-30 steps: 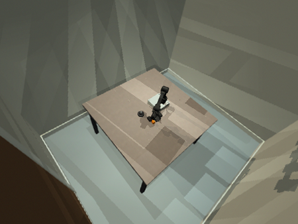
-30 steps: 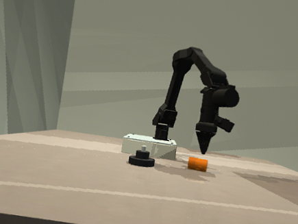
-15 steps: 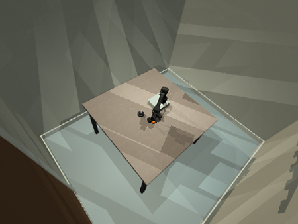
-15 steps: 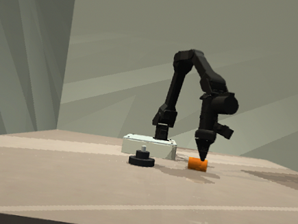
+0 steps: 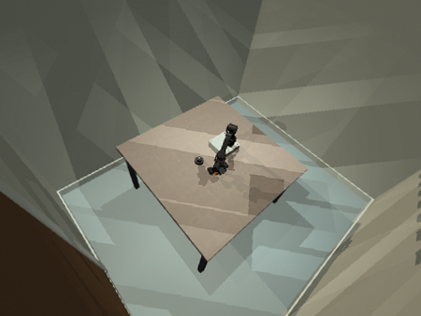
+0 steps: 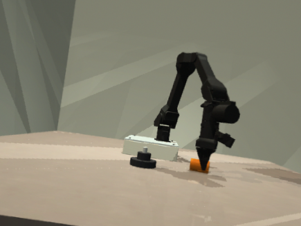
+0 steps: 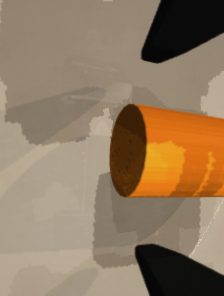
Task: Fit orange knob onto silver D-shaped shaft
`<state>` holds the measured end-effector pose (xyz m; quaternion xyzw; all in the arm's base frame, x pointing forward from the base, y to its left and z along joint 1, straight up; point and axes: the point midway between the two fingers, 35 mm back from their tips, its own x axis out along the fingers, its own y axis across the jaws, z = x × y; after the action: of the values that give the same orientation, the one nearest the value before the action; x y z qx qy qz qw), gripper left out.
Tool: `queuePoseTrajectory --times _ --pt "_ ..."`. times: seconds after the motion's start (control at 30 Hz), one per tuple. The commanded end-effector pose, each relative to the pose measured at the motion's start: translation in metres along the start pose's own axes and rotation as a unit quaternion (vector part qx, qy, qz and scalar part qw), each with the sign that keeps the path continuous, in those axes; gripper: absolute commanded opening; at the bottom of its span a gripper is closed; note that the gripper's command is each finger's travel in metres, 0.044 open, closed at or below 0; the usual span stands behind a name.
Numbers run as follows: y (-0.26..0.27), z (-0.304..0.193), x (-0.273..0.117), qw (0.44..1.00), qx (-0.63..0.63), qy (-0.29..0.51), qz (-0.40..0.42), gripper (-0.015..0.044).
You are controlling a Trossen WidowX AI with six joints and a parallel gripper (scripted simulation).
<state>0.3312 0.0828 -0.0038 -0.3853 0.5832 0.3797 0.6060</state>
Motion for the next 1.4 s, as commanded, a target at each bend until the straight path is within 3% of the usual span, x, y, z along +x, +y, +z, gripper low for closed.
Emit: queuePoseTrajectory --times 0.0,0.27,0.6,1.03,1.37 --pt "0.0013 -0.0013 0.0052 1.0 0.002 0.001 0.0 0.044" --pt "0.0013 -0.0013 0.0052 1.0 0.002 0.001 0.0 0.024" --pt "0.0013 -0.0013 0.0052 1.0 0.002 0.001 0.0 0.024" --pt "0.0013 -0.0014 0.005 1.0 0.002 -0.001 0.0 0.0179" --pt "0.0013 -0.0094 -0.0014 0.997 0.0 -0.08 0.0 0.0179"
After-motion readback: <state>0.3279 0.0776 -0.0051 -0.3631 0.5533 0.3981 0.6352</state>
